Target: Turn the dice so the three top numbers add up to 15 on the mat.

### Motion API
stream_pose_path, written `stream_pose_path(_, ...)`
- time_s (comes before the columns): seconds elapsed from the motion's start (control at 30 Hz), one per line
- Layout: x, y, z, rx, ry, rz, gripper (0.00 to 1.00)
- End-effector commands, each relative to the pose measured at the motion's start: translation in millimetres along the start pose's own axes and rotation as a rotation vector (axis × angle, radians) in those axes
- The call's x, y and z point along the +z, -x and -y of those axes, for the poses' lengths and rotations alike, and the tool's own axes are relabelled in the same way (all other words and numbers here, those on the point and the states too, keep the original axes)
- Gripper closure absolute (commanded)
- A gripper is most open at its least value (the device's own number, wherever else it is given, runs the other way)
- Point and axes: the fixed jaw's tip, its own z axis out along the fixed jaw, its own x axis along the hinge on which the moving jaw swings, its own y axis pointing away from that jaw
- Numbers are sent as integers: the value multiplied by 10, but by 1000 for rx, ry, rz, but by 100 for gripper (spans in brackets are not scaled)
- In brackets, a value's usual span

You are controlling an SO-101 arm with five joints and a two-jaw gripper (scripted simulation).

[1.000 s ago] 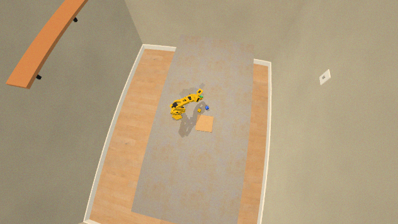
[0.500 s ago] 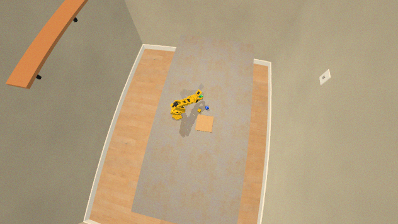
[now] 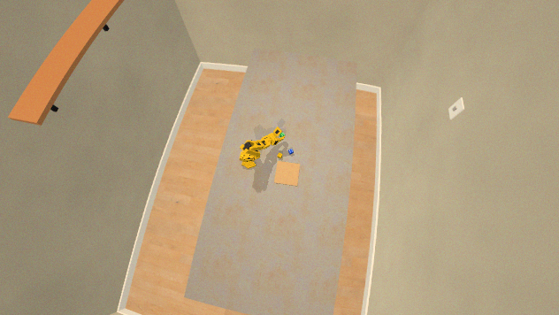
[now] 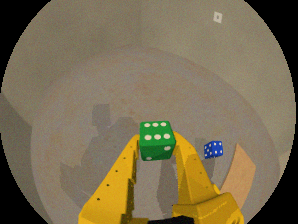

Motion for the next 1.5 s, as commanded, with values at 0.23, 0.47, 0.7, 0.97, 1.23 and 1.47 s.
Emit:
stream_pose_path(0.23, -3, 67, -18, 9, 7, 40, 100)
stream_pose_path(0.47, -3, 67, -18, 9, 7, 40, 100)
stream_pose_path(0.7, -27, 11, -19, 28, 8, 32, 100)
stream_pose_path(0.97, -27, 11, -19, 28, 8, 32, 100)
stream_pose_path(1.23, -27, 11, -19, 28, 8, 32, 100)
stream_pose_path(1.47, -13, -20, -19, 28, 8, 32, 100)
